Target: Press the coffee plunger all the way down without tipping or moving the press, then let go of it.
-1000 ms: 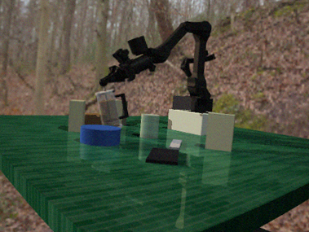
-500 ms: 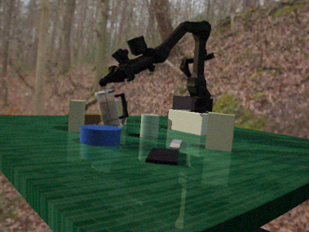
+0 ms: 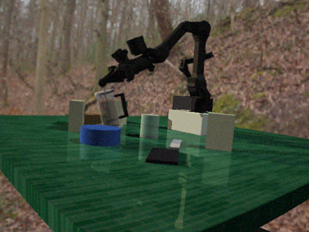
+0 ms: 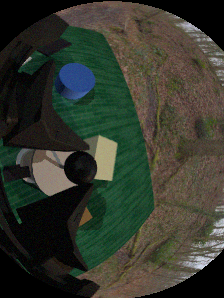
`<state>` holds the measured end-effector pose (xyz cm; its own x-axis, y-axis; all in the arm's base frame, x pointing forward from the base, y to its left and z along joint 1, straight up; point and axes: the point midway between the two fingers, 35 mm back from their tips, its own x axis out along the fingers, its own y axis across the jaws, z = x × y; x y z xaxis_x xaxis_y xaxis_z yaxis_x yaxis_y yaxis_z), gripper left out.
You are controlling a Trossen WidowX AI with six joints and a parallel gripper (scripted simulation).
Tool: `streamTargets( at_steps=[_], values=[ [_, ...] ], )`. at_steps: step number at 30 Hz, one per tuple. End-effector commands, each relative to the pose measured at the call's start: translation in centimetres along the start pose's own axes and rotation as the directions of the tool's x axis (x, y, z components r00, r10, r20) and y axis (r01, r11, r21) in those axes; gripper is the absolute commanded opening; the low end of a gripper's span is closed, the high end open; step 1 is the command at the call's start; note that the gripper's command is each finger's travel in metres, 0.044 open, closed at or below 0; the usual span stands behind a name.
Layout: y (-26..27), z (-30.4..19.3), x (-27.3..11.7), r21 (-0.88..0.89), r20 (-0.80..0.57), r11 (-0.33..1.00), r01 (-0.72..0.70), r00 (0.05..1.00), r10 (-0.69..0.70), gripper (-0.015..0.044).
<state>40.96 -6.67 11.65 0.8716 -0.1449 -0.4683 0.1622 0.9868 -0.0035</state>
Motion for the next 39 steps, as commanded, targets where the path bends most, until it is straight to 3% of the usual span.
streamTargets(
  at_steps=[1, 22, 34, 39],
  values=[
    [0.0, -0.46, 0.24, 0.005, -0.018, 1.0, 0.001, 1.0, -0.001, 0.0127],
    [0.01, 0.04, 0.14, 0.0, -0.002, 1.0, 0.0, 1.0, 0.0, 0.0127],
    [0.01, 0.04, 0.14, 0.0, -0.002, 1.0, 0.0, 1.0, 0.0, 0.044],
    [-0.34, 0.31, -0.18, -0.001, 0.003, 1.0, 0.011, 1.0, -0.011, 0.044]
  ],
)
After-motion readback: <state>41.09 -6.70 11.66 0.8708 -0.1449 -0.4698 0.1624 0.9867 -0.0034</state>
